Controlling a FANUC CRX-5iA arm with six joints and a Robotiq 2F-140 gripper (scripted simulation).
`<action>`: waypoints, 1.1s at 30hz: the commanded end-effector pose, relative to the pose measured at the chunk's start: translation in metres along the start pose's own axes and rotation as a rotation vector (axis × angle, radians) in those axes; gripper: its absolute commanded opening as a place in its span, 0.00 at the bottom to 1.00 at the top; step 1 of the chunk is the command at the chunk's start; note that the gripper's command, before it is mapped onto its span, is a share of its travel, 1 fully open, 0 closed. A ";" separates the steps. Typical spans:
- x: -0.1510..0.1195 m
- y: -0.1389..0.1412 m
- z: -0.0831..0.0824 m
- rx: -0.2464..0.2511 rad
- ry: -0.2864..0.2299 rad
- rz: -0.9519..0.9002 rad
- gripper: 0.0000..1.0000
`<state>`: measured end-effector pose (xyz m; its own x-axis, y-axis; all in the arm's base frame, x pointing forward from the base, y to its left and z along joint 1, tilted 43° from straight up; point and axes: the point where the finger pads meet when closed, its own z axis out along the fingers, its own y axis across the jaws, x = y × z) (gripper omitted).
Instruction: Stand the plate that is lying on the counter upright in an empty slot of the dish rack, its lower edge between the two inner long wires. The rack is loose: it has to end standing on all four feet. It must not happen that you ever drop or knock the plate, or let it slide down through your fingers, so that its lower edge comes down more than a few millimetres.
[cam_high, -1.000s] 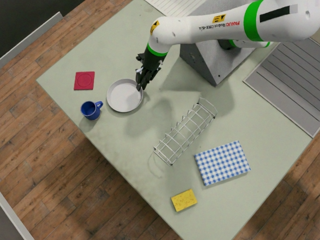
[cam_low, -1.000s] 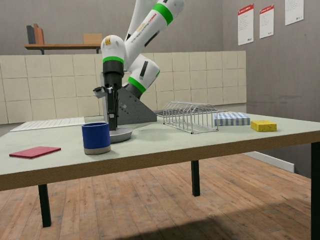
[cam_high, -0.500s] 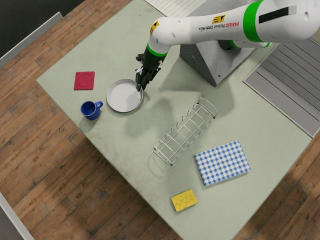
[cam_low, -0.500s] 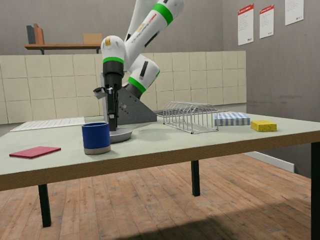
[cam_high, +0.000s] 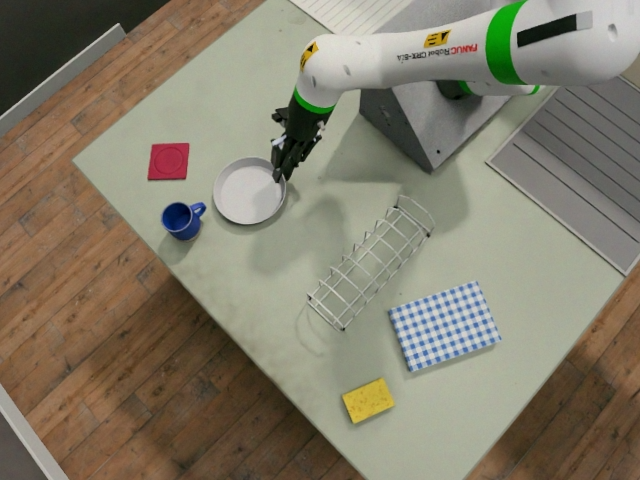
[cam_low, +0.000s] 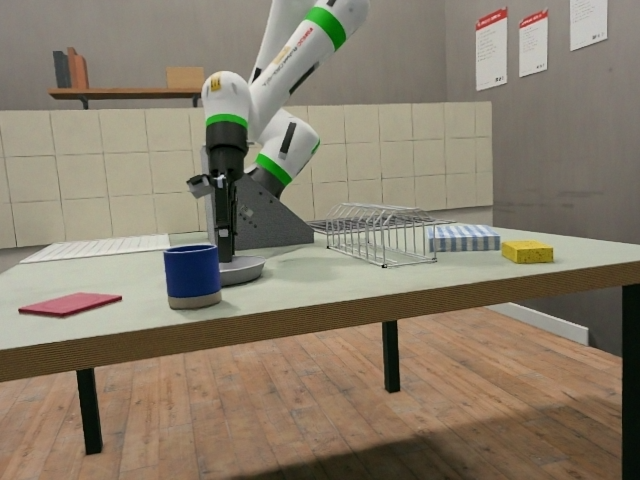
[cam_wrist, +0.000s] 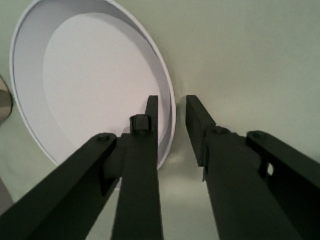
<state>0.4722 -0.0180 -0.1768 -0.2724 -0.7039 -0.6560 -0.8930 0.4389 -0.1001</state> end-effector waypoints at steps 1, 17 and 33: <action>0.000 -0.001 0.000 0.001 0.000 0.000 0.24; 0.000 -0.001 0.000 0.001 0.000 0.000 0.24; 0.000 -0.001 0.000 0.001 0.000 0.000 0.10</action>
<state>0.4722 -0.0180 -0.1768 -0.2724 -0.7039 -0.6560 -0.8929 0.4389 -0.1001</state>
